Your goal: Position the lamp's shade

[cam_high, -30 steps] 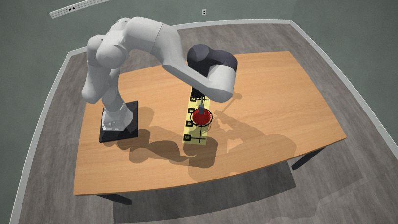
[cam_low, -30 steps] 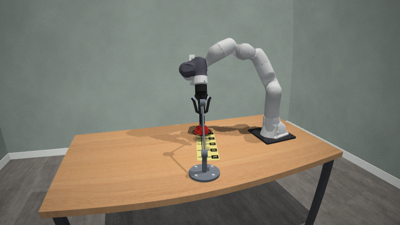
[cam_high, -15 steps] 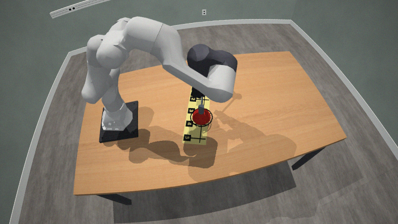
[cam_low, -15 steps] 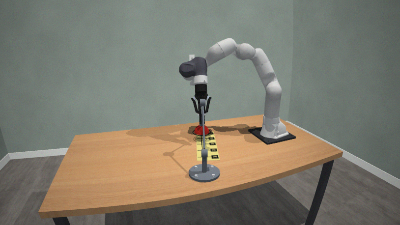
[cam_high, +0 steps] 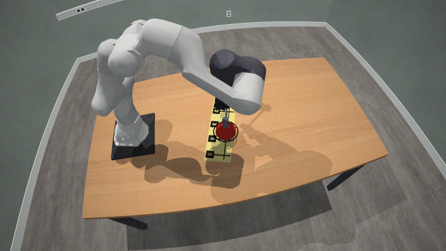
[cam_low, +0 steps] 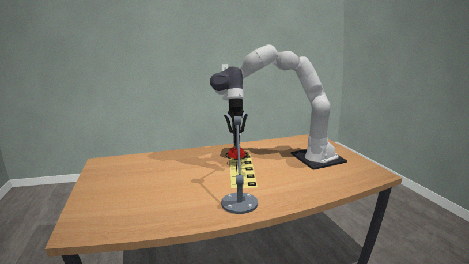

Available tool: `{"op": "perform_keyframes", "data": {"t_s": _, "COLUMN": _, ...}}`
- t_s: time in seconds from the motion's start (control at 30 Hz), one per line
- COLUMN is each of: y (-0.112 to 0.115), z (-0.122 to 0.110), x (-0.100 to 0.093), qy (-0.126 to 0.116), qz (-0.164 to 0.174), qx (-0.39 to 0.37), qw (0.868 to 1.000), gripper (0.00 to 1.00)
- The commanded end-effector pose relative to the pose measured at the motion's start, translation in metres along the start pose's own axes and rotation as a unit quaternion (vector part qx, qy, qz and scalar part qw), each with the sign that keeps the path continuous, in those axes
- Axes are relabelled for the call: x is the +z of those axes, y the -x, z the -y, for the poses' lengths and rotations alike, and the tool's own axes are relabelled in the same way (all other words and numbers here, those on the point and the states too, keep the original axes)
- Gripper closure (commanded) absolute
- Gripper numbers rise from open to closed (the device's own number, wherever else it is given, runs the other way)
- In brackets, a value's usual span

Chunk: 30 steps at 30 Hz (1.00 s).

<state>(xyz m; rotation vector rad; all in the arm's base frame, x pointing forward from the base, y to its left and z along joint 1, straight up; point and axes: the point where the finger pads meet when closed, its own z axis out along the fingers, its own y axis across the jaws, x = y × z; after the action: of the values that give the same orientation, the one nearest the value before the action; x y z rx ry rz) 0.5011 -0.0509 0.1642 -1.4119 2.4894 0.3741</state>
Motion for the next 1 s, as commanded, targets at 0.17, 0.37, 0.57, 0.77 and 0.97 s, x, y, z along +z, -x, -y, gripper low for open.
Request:
{"op": "perform_keyframes", "data": {"t_s": 0.17, "y": -0.016, "z": 0.005, "x": -0.008, "qy": -0.003, "qz": 0.045, "qx": -0.109, "qw": 0.993, "gripper": 0.90}}
{"op": "perform_keyframes", "data": {"t_s": 0.37, "y": -0.020, "z": 0.007, "x": -0.013, "qy": -0.003, "qz": 0.045, "qx": -0.109, "qw": 0.993, "gripper": 0.90}}
{"op": "perform_keyframes", "data": {"t_s": 0.57, "y": -0.024, "z": 0.008, "x": -0.018, "qy": -0.002, "qz": 0.044, "qx": -0.107, "qw": 0.993, "gripper": 0.90}}
{"op": "perform_keyframes", "data": {"t_s": 0.77, "y": -0.023, "z": 0.008, "x": -0.018, "qy": -0.002, "qz": 0.040, "qx": -0.096, "qw": 0.995, "gripper": 0.00}}
{"op": "perform_keyframes", "data": {"t_s": 0.97, "y": -0.014, "z": 0.005, "x": -0.013, "qy": 0.000, "qz": 0.020, "qx": -0.046, "qw": 0.999, "gripper": 0.00}}
